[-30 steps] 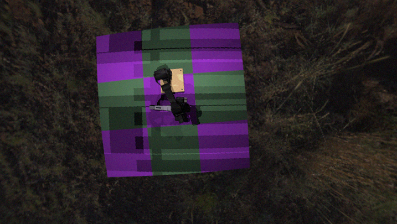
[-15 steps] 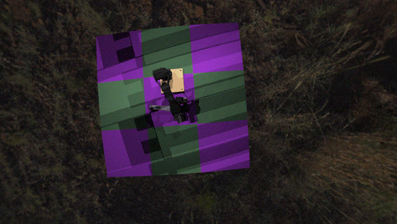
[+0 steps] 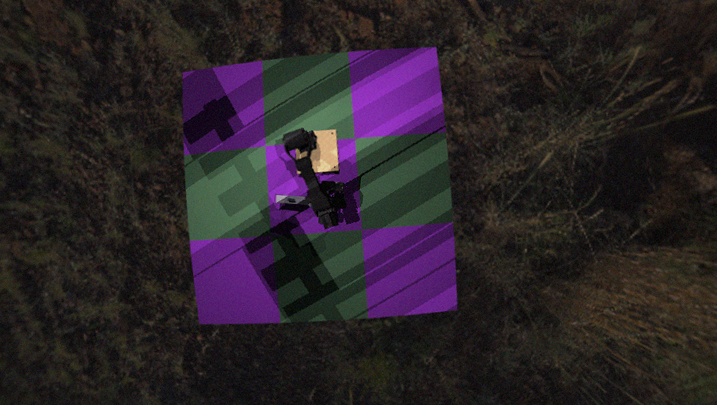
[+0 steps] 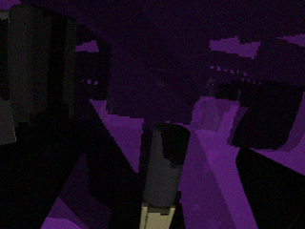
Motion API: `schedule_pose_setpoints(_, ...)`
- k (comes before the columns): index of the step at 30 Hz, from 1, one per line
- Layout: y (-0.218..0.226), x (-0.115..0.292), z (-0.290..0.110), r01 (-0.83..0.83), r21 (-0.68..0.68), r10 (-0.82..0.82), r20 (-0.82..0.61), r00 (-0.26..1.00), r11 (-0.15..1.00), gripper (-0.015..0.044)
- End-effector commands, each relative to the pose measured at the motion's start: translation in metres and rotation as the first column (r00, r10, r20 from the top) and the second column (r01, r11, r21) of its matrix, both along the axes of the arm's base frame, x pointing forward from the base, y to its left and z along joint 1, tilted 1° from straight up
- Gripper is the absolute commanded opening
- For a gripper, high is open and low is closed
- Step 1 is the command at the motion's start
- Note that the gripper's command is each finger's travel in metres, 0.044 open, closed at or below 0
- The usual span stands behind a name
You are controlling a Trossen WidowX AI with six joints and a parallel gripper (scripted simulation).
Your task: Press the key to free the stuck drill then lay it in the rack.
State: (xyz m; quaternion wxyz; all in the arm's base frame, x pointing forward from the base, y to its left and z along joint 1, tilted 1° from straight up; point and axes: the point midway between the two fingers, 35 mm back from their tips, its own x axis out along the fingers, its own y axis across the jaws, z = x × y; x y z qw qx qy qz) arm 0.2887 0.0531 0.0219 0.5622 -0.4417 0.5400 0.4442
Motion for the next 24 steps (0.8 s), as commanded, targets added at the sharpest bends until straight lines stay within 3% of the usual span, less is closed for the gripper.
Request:
schedule_pose_setpoints(1, -0.0023, -0.0015, -0.0014, -0.002, -0.003, 0.002, -0.002, 1.0, 1.0, 0.044)
schedule_pose_setpoints(4, -0.0033, -0.002, -0.0018, -0.002, -0.003, 0.002, -0.002, 1.0, 1.0, 0.044)
schedule_pose_setpoints(19, -0.0014, -0.0002, -0.0005, 0.0, 0.001, 0.0, 0.001, 1.0, 1.0, 0.0046)
schedule_pose_setpoints(24, -0.0014, -0.0002, -0.0005, 0.0, 0.001, 0.0, 0.001, 1.0, 1.0, 0.0013)
